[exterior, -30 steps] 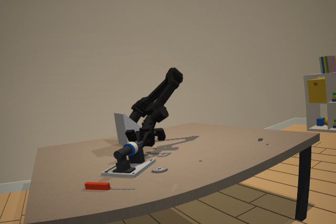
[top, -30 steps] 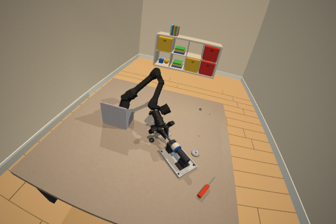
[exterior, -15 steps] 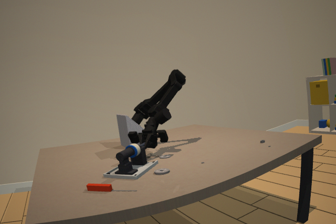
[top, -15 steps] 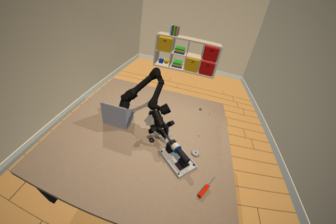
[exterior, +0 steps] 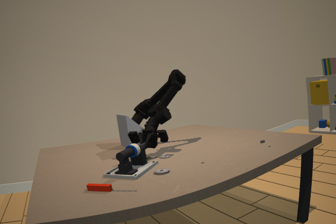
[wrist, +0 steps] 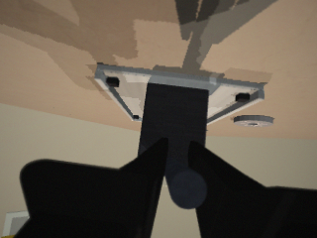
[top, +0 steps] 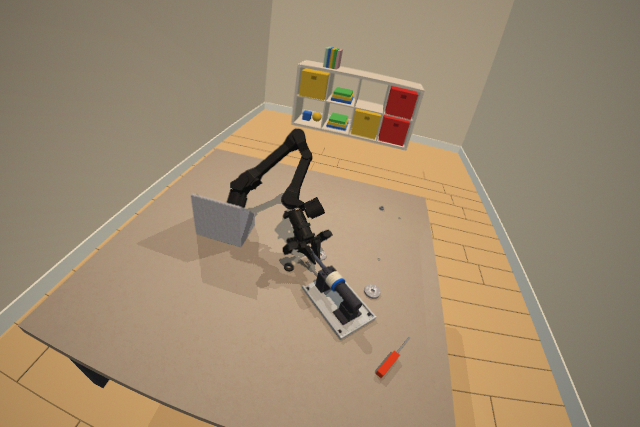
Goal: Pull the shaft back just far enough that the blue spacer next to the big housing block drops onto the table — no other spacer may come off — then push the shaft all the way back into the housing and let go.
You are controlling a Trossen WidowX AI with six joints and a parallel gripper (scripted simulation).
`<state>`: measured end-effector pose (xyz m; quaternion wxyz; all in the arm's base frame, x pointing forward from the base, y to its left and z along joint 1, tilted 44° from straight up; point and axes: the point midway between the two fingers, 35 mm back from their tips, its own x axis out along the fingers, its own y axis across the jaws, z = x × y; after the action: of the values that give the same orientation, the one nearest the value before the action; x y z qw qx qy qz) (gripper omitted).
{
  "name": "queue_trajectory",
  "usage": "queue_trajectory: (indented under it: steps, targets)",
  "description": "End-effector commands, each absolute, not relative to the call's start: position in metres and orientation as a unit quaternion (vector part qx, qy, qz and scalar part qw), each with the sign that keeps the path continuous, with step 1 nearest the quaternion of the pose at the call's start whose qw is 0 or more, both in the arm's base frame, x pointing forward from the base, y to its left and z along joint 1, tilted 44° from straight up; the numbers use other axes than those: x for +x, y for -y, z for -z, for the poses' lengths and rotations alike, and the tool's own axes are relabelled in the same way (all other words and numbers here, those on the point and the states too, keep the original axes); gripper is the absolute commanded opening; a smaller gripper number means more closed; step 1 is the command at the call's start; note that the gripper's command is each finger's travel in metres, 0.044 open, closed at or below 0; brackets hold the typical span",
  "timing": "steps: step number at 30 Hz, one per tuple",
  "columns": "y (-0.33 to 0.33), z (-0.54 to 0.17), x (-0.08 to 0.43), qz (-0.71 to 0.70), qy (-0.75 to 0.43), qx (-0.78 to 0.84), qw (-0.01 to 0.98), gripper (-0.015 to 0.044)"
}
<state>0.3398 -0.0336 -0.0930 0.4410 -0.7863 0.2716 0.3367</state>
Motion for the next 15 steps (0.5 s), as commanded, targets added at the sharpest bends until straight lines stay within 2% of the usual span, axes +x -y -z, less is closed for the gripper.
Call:
queue_trajectory:
  steps: [1,15]
  targets:
    - [0.0331,0.0931,0.3385,-0.337,-0.273,-0.785,0.442,0.0000]
    - [0.0322,0.0924,0.3374,-0.337,-0.273,-0.785,0.442,0.0000]
